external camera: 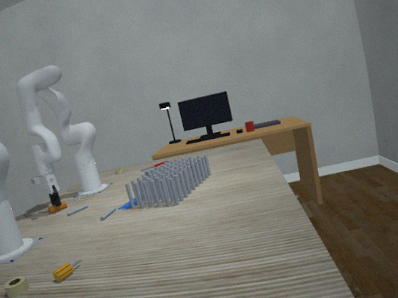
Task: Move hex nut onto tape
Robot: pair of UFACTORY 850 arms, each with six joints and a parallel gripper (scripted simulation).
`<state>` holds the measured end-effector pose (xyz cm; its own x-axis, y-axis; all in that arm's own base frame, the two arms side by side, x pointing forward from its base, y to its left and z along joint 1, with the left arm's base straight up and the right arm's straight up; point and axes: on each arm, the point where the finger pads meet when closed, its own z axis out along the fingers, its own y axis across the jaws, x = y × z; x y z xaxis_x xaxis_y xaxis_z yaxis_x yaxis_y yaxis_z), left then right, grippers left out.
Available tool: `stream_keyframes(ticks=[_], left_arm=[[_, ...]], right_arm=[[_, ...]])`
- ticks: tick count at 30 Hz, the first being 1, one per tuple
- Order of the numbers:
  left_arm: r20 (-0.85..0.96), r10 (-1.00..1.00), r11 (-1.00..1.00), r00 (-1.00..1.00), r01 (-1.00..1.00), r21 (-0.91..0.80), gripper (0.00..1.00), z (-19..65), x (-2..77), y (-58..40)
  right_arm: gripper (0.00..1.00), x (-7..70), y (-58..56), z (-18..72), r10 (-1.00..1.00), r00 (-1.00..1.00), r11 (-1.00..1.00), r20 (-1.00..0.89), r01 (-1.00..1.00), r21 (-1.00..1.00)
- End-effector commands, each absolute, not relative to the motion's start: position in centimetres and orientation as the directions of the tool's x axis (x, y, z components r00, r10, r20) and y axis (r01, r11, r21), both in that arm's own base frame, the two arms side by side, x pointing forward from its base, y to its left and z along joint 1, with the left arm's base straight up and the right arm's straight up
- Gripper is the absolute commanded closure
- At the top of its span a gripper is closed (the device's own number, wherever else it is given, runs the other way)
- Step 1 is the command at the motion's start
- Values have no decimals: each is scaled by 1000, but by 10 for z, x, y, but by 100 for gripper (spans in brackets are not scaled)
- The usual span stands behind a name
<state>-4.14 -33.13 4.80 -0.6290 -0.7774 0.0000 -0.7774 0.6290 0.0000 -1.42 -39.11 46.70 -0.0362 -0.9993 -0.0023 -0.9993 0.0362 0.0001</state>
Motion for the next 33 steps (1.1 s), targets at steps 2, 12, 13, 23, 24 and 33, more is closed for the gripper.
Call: stream_keyframes(ticks=[2, 12, 13, 23, 24, 33], left_arm=[[1, -777, 629, -629, -777, -1, 35, 38, -41, -332], [1, -777, 629, -629, -777, -1, 35, 28, -41, -332], [1, -777, 629, -629, -777, -1, 35, 27, -41, -332], [1, -777, 629, -629, -777, -1, 35, 23, -41, -332], [1, -777, 629, -629, -777, -1, 35, 23, -41, -332], [1, -777, 629, -629, -777, -1, 35, 23, -41, -332]], right_arm=[[0, -14, -392, 468, -999, -36, 36, 0, -999, 0], [0, -14, -392, 468, -999, -36, 36, 0, -999, 0], [0, -14, -392, 468, -999, -36, 36, 0, -999, 0], [0, -14, -392, 468, -999, -36, 36, 0, -999, 0], [0, -14, -392, 468, -999, -36, 36, 0, -999, 0], [0, -14, -392, 468, -999, -36, 36, 0, -999, 0]])
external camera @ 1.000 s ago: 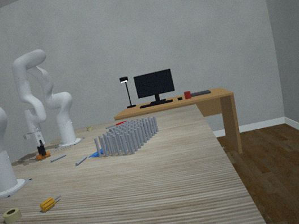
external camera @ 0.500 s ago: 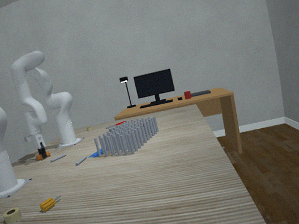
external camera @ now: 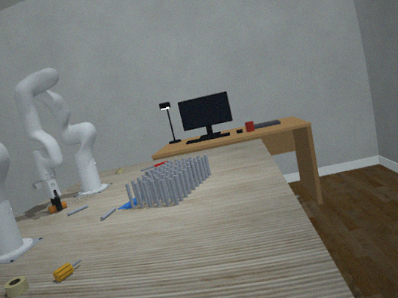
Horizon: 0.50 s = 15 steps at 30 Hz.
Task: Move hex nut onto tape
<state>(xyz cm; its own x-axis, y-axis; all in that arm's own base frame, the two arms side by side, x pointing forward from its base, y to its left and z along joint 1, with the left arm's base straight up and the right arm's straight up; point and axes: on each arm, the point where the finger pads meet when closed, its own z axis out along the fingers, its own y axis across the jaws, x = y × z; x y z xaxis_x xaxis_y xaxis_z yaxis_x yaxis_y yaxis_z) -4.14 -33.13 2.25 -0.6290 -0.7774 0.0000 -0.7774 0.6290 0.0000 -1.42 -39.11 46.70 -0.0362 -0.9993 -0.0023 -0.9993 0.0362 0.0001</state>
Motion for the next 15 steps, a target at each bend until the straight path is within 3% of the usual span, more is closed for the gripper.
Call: stream_keyframes(ticks=[1, 4, 5, 15], left_arm=[[1, -777, 629, -629, -777, -1, 35, 23, -41, -332], [1, -777, 629, -629, -777, -1, 35, 23, -41, -332], [1, -777, 629, -629, -777, -1, 100, 23, -41, -332], [1, -777, 629, -629, -777, -1, 100, 23, -41, -332]], right_arm=[[0, -14, -392, 468, -999, -36, 36, 0, -999, 0], [0, -14, -392, 468, -999, -36, 36, 0, -999, 0], [0, -14, -392, 468, -999, -36, 36, 0, -999, 0], [0, -14, -392, 468, -999, -36, 36, 0, -999, 0]])
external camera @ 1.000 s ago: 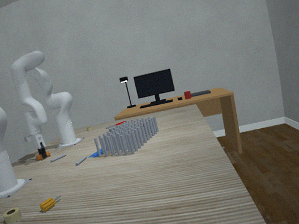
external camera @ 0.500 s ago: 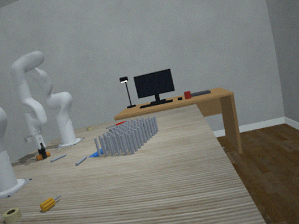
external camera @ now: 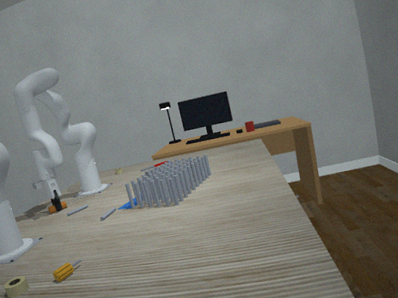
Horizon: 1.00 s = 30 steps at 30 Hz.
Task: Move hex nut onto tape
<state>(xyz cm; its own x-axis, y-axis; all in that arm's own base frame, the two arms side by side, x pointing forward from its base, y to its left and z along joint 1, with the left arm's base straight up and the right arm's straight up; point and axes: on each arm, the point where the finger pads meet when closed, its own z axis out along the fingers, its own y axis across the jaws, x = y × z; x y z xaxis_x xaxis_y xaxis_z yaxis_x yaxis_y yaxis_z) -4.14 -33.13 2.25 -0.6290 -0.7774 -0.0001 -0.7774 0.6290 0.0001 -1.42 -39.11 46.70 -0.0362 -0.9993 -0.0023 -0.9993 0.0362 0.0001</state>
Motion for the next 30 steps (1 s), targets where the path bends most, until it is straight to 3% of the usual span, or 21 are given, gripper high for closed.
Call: stream_keyframes(ticks=[1, 30], left_arm=[[1, -777, 629, -629, -777, -1, 100, 23, -41, -332], [1, -777, 629, -629, -777, -1, 100, 91, -41, -332]], right_arm=[[0, -14, -392, 468, -999, -36, 36, 0, -999, 0], [0, -14, -392, 468, -999, -36, 36, 0, -999, 0]])
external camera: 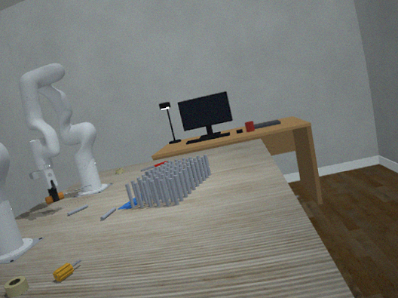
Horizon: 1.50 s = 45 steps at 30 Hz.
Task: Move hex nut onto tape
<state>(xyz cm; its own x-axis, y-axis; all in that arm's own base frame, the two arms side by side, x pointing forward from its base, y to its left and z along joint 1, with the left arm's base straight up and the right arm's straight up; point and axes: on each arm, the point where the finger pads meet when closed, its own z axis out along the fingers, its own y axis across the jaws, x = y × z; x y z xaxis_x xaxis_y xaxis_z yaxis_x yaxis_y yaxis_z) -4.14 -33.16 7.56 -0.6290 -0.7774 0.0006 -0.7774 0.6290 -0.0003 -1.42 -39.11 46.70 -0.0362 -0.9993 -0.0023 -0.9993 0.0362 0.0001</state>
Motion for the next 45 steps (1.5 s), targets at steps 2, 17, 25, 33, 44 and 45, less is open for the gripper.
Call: stream_keyframes(ticks=[2, 17, 25, 33, 44, 45], left_arm=[[1, -777, 629, -629, -777, -1, 100, 96, -41, -332], [1, -777, 629, -629, -777, -1, 100, 154, -41, -332], [1, -777, 629, -629, -777, -1, 100, 169, -41, -332], [1, -777, 629, -629, -777, -1, 100, 173, -41, -332], [1, -777, 629, -629, -777, -1, 100, 173, -41, -332], [1, -777, 629, -629, -777, -1, 100, 173, -41, -332]], right_arm=[[0, -14, -392, 468, -999, -36, 36, 0, -999, 0], [0, -14, -392, 468, -999, -36, 36, 0, -999, 0], [0, -14, -392, 468, -999, -36, 36, 0, -999, 0], [0, -14, -392, 468, -999, -36, 36, 0, -999, 0], [0, -14, -392, 468, -999, -36, 36, 0, -999, 0], [0, -14, -392, 468, -999, -36, 36, 0, -999, 0]])
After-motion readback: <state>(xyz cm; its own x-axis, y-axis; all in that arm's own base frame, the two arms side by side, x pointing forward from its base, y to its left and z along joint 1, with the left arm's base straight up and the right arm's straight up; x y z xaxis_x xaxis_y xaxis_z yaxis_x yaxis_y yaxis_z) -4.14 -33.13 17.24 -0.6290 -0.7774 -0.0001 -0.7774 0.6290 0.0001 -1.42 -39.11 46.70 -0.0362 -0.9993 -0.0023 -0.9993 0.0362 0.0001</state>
